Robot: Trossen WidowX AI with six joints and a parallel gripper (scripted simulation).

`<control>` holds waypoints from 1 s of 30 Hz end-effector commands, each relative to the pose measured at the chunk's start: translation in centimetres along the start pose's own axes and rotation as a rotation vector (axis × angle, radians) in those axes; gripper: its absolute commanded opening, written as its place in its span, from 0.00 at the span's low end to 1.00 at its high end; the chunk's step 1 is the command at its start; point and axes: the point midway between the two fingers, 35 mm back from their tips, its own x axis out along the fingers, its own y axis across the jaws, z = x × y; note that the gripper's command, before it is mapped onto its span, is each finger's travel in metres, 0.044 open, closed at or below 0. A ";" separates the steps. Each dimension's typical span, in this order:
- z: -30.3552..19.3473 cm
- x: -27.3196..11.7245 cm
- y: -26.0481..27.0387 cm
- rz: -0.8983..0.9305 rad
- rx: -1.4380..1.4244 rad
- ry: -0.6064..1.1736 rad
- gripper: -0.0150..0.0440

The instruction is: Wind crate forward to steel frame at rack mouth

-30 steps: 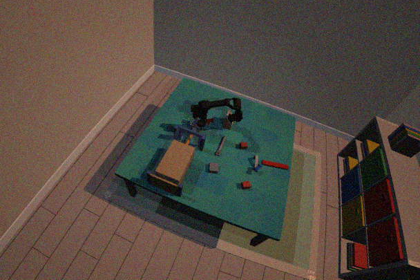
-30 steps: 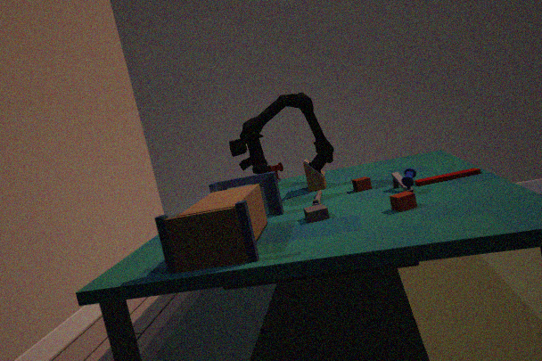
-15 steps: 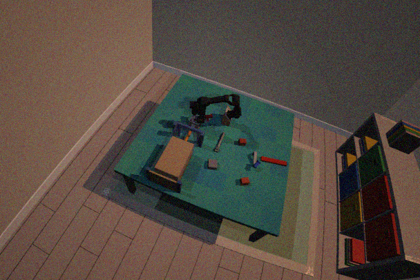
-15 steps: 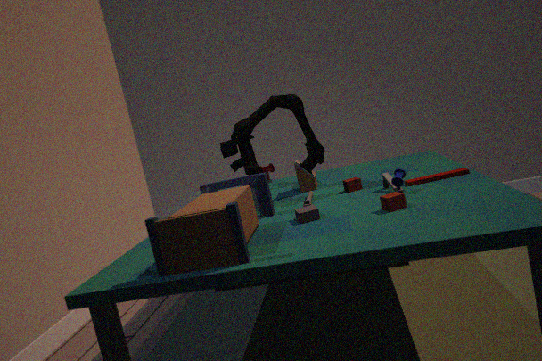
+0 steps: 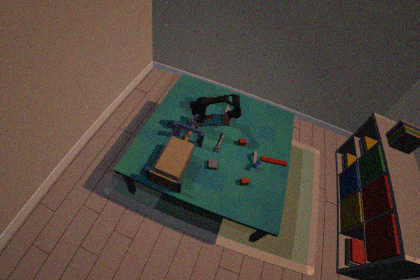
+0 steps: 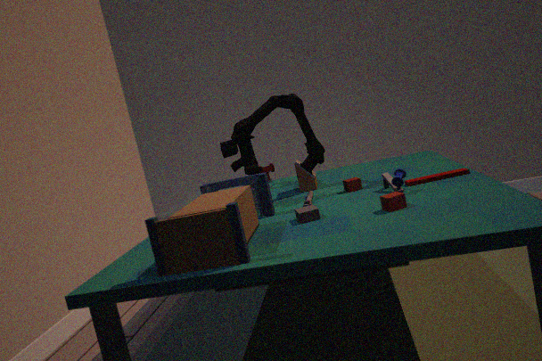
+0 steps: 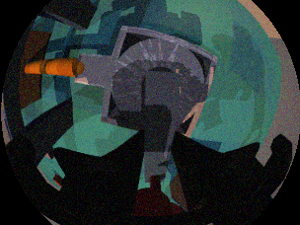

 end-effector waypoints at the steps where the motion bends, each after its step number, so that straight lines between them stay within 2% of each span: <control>1: 0.1 0.4 0.2 -0.004 0.040 0.003 0.25; 11: 0.1 0.4 0.2 -0.003 0.041 0.003 0.25; 27: 0.0 0.0 0.1 0.004 0.037 0.000 0.97; 28: 0.0 0.0 0.1 0.004 0.037 0.000 1.00; 30: 0.0 0.0 0.1 0.004 0.037 0.000 1.00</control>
